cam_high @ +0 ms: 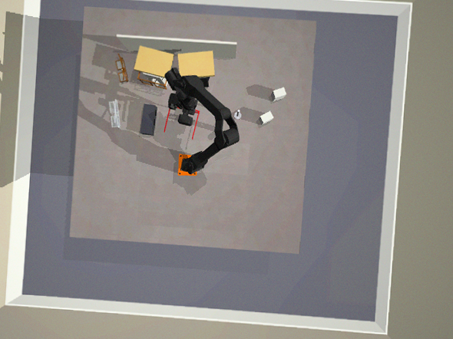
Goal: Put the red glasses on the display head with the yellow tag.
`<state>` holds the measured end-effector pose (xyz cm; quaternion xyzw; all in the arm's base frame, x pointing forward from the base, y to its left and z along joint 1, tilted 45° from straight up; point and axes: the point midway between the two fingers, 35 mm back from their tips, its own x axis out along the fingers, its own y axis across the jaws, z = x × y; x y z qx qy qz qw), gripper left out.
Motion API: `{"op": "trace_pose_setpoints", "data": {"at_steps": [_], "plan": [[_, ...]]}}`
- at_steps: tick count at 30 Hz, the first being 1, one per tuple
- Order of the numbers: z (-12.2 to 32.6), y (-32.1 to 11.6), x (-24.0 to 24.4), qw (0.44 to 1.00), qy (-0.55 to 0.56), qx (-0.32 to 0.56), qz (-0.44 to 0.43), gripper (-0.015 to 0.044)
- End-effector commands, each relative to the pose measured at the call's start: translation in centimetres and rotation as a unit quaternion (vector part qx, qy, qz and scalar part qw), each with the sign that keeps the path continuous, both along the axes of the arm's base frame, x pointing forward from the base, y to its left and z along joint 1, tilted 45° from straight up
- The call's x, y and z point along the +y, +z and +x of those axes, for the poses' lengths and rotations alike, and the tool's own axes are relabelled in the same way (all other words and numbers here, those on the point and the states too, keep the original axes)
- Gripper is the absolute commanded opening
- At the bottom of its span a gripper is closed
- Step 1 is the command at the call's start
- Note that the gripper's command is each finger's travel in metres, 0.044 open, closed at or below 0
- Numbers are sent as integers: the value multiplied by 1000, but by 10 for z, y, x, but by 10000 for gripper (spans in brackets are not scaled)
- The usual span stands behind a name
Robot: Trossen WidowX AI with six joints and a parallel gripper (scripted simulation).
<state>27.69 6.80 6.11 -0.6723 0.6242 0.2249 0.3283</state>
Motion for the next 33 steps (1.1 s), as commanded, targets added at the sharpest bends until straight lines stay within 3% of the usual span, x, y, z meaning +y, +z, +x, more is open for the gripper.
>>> {"op": "trace_pose_setpoints", "data": {"at_steps": [1,9,18,33], "plan": [[-2,16,16,1000,-2,-2,1,0],[-5,25,25,1000,7,4,-3,0],[-14,17,41,981,152,105,-52,0],[-34,4,69,858,392,290,-163,0]]}}
